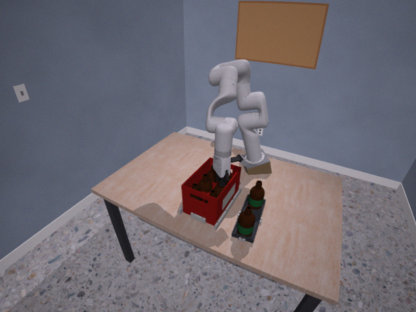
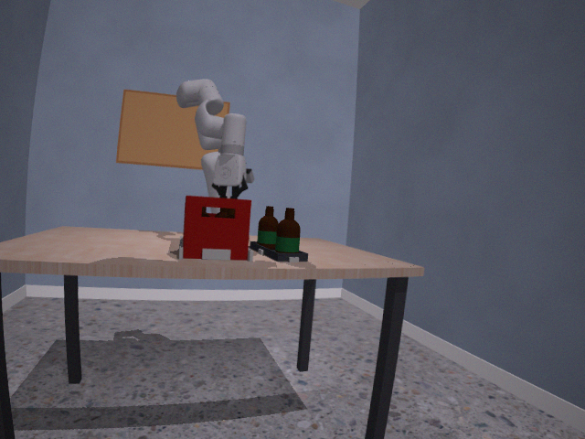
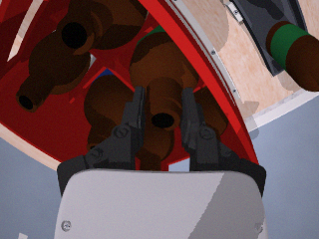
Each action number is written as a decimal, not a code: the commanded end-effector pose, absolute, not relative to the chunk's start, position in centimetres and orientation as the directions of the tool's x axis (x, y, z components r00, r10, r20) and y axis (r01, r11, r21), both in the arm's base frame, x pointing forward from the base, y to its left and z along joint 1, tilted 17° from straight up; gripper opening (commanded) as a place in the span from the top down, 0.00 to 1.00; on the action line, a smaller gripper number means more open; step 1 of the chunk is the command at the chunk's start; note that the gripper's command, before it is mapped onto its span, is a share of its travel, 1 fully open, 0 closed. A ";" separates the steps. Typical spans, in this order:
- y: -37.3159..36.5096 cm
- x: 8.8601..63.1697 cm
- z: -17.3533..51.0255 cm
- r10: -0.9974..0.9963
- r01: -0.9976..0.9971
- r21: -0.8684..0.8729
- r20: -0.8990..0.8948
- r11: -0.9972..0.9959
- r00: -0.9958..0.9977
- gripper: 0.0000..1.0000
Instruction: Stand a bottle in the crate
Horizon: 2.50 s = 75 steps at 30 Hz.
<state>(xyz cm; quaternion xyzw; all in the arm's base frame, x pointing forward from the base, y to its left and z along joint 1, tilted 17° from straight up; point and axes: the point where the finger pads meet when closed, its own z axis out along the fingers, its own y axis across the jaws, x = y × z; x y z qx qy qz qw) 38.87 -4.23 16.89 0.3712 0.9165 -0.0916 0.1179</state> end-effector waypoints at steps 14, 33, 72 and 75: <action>-4.3 39.1 16.6 0.658 0.701 -0.077 -0.287 0.709 -0.696 1.00; -4.3 39.1 16.5 0.658 0.701 -0.077 -0.287 0.709 -0.696 1.00; -4.3 39.1 16.5 0.658 0.701 -0.077 -0.287 0.709 -0.696 0.35; -4.3 39.1 16.5 0.658 0.701 -0.077 -0.287 0.709 -0.696 0.35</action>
